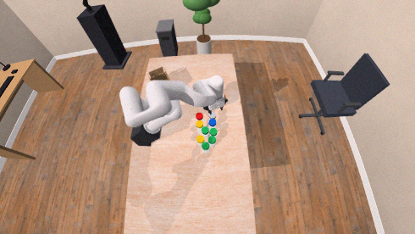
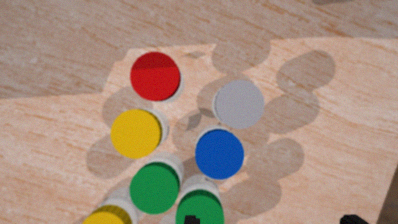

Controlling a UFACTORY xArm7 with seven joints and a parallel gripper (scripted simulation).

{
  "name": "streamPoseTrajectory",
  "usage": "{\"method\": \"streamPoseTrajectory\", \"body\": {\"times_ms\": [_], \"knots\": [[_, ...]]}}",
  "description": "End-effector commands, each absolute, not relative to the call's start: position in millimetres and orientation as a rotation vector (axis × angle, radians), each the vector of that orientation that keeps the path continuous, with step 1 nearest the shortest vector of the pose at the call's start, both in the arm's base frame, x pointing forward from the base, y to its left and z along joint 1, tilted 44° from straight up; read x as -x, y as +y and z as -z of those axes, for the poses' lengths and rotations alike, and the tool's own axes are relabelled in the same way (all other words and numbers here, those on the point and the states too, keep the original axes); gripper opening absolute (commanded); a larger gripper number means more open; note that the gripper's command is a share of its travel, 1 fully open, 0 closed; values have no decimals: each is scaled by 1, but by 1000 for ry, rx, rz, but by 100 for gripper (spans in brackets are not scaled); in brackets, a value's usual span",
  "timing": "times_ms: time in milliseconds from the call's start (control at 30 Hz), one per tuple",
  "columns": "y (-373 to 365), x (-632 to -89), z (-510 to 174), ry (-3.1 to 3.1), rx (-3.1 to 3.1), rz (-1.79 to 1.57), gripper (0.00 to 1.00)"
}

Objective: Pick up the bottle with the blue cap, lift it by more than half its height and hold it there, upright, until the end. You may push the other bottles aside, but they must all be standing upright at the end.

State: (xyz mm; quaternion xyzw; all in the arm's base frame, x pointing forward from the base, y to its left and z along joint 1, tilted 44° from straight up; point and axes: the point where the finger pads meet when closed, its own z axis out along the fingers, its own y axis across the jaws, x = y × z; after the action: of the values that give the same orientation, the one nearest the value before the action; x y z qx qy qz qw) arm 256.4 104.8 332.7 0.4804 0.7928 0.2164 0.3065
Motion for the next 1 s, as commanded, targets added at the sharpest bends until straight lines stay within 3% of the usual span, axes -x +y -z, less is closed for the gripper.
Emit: {"method": "streamPoseTrajectory", "body": {"times_ms": [0,967], "knots": [[112,-257,-329,2062,-1336,-599,79],[139,-261,-300,1884,-1655,-711,79]]}}
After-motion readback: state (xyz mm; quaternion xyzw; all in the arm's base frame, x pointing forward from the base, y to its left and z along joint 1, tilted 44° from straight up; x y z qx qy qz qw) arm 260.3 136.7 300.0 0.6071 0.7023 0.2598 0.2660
